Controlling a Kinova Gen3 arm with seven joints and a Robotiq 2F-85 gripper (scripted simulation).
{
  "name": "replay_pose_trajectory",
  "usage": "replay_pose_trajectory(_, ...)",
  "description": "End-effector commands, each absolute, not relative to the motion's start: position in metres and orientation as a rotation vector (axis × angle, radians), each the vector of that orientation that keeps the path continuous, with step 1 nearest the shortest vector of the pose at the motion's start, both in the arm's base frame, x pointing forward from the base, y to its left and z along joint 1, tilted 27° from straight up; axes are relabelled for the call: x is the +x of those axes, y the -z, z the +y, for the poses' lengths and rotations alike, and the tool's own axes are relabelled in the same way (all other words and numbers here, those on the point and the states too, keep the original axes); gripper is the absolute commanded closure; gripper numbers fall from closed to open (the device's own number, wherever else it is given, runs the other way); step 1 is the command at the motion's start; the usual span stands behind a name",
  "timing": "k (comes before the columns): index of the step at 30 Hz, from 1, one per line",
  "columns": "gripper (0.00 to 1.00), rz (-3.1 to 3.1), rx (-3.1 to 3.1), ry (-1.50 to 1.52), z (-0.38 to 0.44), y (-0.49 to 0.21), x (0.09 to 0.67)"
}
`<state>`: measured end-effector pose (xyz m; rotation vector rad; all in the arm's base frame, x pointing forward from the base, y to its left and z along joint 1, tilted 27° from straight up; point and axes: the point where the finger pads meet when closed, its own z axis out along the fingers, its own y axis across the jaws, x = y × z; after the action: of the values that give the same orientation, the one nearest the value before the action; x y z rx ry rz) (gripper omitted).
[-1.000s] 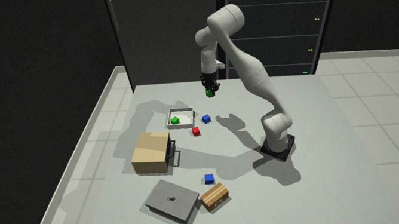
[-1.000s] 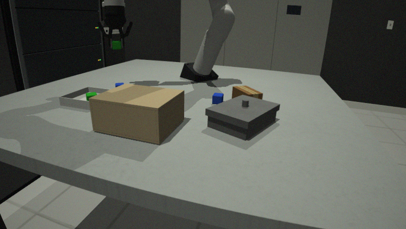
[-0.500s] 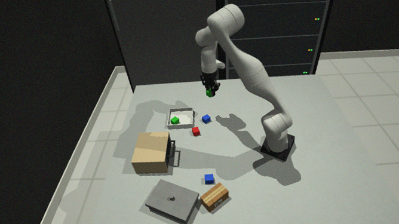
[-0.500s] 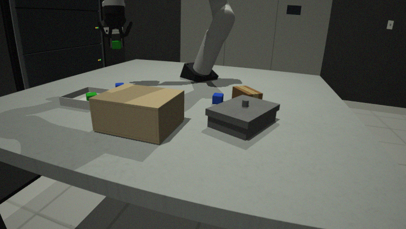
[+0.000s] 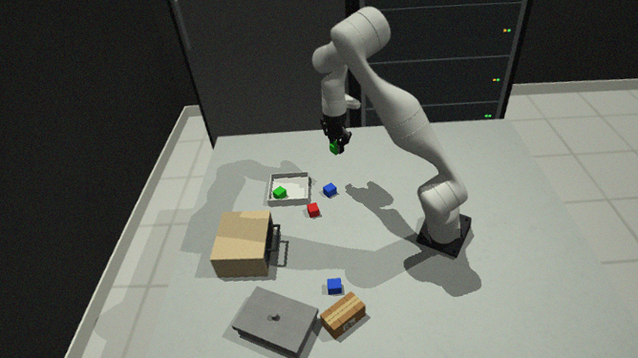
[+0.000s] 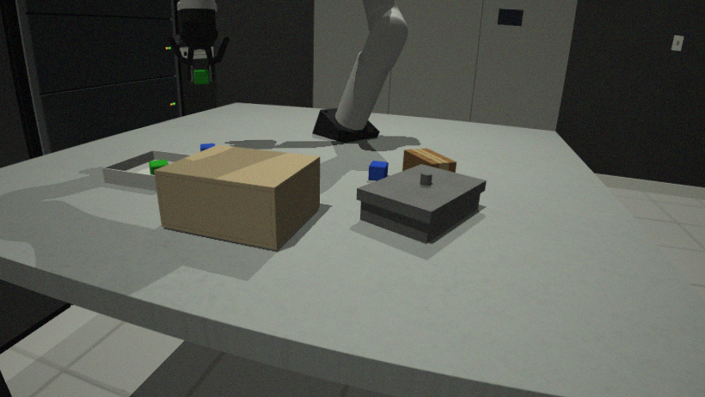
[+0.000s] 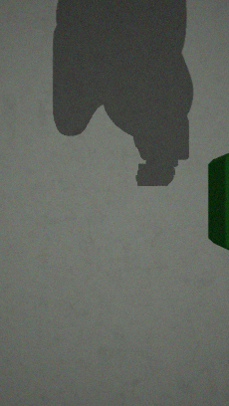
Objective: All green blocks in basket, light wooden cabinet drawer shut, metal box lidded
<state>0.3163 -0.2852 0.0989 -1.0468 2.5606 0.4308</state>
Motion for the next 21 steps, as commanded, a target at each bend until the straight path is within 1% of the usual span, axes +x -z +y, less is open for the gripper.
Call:
replay_pose_trajectory(1,0.90,2.573,-1.017,-0.447,-0.285,-0.100,0.318)
replay_pose_trajectory(21,0.90,2.679,-0.755,-0.509,-0.288,-0.101,0.329)
